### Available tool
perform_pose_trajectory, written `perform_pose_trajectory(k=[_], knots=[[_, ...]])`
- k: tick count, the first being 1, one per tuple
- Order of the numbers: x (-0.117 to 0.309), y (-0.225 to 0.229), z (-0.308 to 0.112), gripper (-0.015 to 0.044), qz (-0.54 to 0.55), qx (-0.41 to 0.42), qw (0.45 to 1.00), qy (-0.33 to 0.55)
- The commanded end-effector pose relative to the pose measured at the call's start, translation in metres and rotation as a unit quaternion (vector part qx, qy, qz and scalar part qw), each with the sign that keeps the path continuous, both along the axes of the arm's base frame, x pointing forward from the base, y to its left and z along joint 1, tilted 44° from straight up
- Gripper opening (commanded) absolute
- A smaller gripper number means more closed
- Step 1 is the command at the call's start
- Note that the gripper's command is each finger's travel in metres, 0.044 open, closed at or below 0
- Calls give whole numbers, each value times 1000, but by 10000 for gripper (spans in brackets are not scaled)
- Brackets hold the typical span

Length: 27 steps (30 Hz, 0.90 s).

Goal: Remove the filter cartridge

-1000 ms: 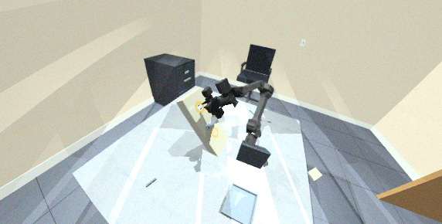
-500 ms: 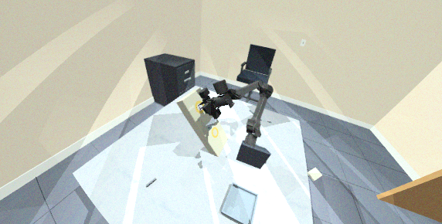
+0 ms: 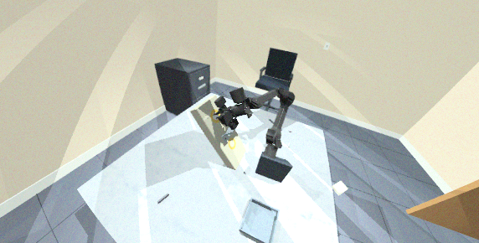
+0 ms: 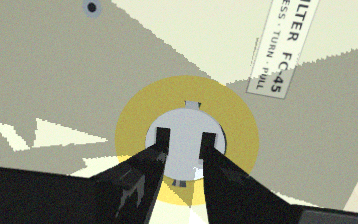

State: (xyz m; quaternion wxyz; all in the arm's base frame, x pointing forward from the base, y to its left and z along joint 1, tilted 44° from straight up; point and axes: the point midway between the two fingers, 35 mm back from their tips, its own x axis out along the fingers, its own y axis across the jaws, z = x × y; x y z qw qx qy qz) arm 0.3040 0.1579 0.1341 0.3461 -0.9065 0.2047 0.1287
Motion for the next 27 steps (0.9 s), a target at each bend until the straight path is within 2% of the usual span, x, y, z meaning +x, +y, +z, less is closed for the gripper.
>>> perform_pose_trajectory(k=[1, 27], knots=[[-2, -1, -4, 99, 2, -5, 1000, 4], [0, 0, -1, 99, 2, -5, 1000, 4]])
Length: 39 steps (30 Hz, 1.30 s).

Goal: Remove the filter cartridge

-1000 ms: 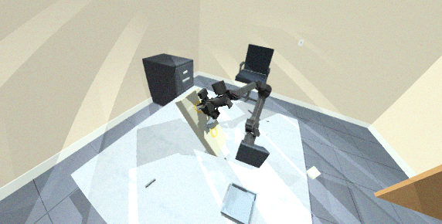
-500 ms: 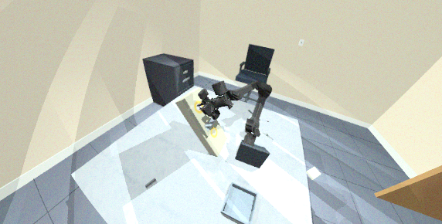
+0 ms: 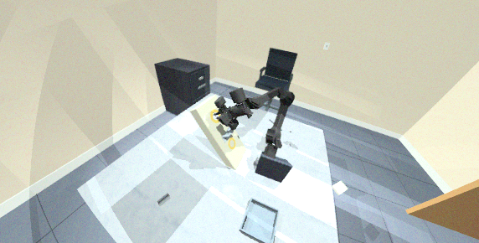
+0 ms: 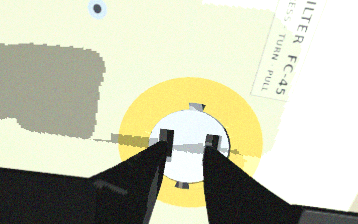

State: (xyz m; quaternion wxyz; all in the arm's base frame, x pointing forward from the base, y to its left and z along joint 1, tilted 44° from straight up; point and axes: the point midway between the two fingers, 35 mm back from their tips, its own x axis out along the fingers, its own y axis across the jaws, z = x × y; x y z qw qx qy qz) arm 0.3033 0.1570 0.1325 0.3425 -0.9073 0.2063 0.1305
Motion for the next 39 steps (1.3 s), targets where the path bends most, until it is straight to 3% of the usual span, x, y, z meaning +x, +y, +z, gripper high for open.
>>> perform_pose_trajectory(k=[1, 39], knots=[[1, 1, 1, 99, 2, -1, 1000, 1], [2, -1, -2, 99, 2, -1, 1000, 1]])
